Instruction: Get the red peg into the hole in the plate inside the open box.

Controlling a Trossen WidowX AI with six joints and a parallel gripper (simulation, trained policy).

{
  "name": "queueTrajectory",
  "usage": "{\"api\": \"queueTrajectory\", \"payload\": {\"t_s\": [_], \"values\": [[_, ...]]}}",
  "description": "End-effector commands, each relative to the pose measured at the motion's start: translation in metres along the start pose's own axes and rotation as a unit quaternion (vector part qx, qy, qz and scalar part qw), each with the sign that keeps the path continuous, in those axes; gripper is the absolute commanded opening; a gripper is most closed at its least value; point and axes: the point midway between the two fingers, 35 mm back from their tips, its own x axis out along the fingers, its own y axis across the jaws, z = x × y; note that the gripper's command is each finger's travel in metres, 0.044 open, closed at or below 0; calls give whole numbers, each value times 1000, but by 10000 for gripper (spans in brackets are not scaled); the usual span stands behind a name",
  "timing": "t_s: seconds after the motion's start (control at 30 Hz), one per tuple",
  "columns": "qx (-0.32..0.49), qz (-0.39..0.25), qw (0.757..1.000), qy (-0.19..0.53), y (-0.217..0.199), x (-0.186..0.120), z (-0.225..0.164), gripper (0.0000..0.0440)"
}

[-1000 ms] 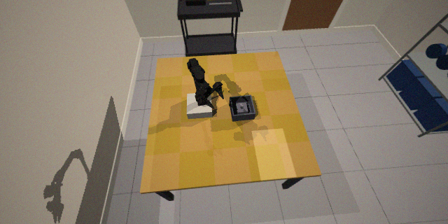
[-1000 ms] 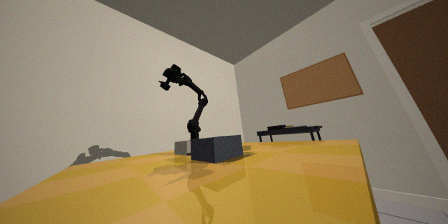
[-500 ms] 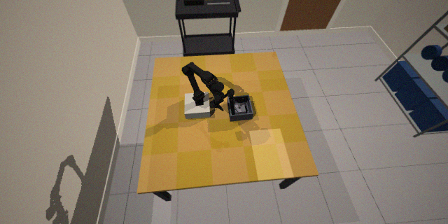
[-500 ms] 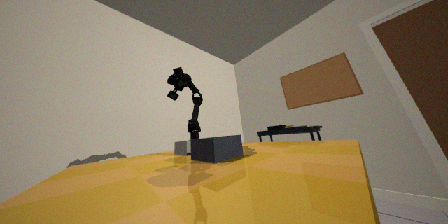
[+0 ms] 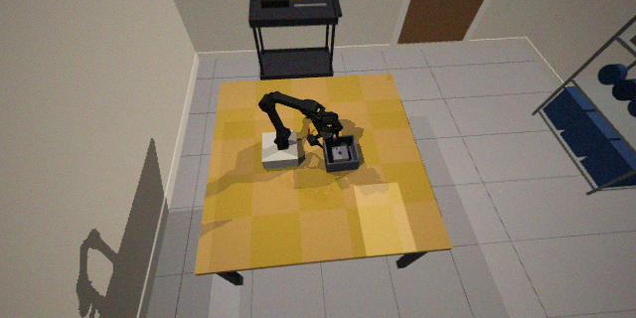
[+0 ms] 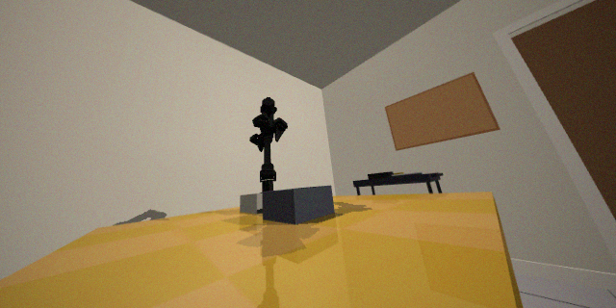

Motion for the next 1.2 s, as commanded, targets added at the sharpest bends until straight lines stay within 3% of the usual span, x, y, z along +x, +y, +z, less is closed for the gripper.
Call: {"api": "queueTrajectory", "payload": {"t_s": [0.0, 0.57, 1.17], "values": [[-27, -25, 999, 28, 5, 9, -24, 440], [-162, -137, 969, 124, 12, 24, -146, 440], [-253, -249, 924, 145, -23, 29, -249, 440]]}}
